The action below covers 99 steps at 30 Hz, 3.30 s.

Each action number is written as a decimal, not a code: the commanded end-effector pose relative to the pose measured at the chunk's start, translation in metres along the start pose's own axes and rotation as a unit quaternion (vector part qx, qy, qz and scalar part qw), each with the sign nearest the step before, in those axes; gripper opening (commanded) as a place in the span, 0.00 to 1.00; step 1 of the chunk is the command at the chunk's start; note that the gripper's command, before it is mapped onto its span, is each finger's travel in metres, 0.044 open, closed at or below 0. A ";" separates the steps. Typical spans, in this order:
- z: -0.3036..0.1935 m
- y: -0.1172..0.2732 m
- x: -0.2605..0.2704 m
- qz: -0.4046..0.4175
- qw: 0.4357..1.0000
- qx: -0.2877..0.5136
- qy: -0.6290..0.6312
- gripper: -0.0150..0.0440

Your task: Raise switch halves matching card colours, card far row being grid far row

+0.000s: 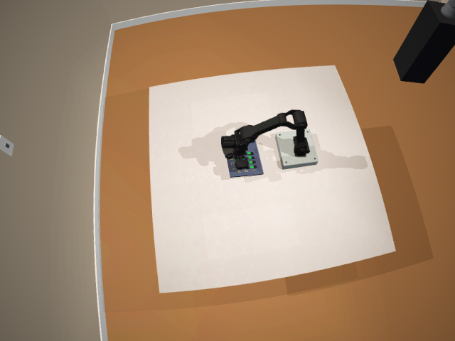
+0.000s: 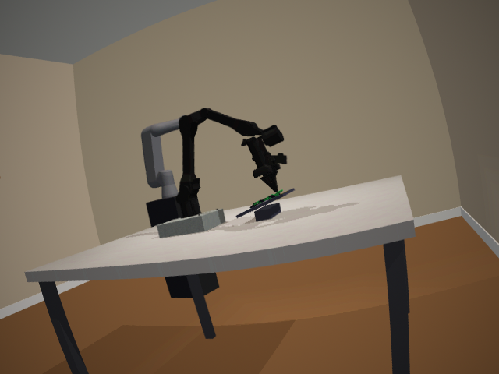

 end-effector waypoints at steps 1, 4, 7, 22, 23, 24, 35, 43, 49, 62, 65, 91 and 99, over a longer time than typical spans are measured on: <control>0.000 -0.001 0.000 0.000 1.000 0.000 -0.003 0.25; 0.000 -0.002 0.000 0.000 1.000 0.000 -0.003 0.25; 0.000 -0.002 0.000 0.000 1.000 0.000 -0.003 0.25; 0.000 -0.004 0.000 0.000 1.000 0.000 -0.003 0.25; 0.000 -0.004 0.000 0.000 1.000 0.000 -0.003 0.25; 0.000 -0.004 0.000 0.000 1.000 0.000 -0.003 0.25; 0.000 -0.006 0.000 0.000 1.000 0.000 -0.003 0.25; -0.002 0.045 0.000 -0.001 1.000 -0.010 -0.002 0.25; -0.005 0.059 -0.001 -0.002 1.000 -0.012 -0.003 0.25; -0.028 0.023 -0.023 -0.005 1.000 -0.024 -0.002 0.25; -0.028 0.023 -0.023 -0.005 1.000 -0.024 -0.002 0.25; -0.027 -0.001 -0.023 -0.005 1.000 -0.025 -0.002 0.25; -0.027 -0.001 -0.023 -0.005 1.000 -0.025 -0.002 0.25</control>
Point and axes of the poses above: the point midway between the two fingers, 35 mm back from their tips, its own y axis back along the fingers, its own x axis across the jaws, z = x × y, the point moved 5 cm from there along y, back along the fingers, and after that the axes turned 9 degrees about y, right-handed, at the moved point
